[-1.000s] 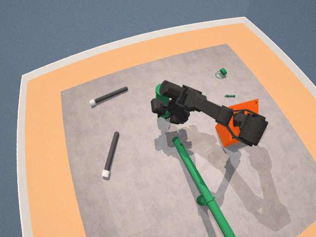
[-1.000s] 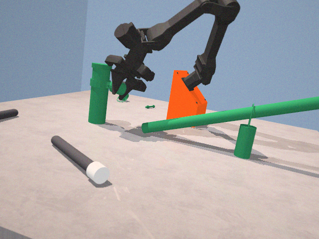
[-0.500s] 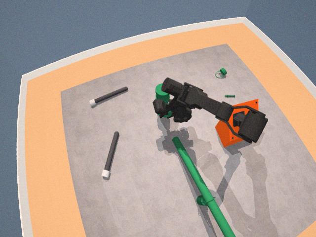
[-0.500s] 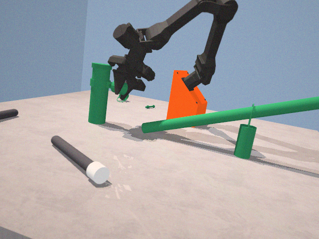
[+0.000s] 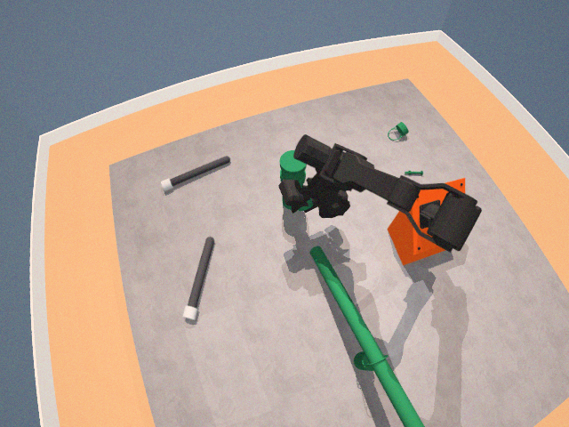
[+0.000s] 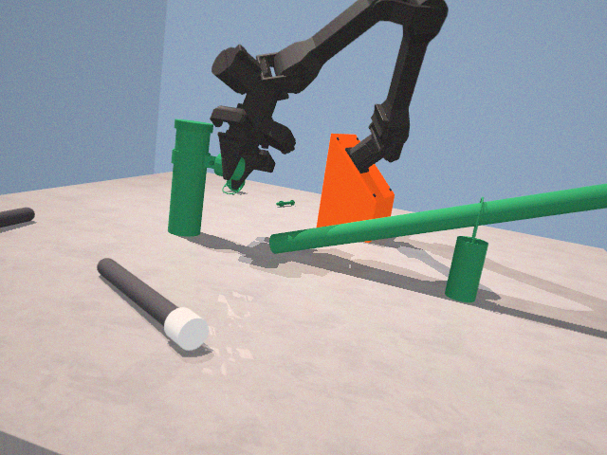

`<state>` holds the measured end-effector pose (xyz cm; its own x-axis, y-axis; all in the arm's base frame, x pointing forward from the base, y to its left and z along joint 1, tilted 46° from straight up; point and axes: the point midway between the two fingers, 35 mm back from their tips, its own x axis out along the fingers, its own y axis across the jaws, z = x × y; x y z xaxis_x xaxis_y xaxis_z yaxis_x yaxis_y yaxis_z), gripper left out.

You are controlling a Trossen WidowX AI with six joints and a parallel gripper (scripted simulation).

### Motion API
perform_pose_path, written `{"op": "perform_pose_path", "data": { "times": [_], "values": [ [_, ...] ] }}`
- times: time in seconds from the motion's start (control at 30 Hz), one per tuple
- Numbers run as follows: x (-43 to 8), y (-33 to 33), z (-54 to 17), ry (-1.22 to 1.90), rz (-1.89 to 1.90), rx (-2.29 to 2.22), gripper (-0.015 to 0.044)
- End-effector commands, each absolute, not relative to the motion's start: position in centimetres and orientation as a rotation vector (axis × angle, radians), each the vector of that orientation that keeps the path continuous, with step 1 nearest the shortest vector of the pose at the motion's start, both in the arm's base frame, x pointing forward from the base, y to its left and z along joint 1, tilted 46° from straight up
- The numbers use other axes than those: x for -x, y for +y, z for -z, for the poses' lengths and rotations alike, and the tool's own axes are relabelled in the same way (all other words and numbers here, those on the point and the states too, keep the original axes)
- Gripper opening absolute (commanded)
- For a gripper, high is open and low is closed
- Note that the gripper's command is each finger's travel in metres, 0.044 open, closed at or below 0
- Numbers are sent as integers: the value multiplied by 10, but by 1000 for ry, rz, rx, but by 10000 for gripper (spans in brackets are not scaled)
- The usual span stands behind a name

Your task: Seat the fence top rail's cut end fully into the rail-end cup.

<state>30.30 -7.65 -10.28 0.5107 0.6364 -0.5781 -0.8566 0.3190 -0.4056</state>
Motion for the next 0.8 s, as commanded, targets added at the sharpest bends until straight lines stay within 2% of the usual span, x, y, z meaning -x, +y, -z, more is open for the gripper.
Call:
{"op": "perform_pose_path", "data": {
  "times": [0.0,0.77],
  "values": [
    [-300,-78,104,316,-1016,762,0],
    [-301,-77,103,313,-1016,760,0]
  ]
}}
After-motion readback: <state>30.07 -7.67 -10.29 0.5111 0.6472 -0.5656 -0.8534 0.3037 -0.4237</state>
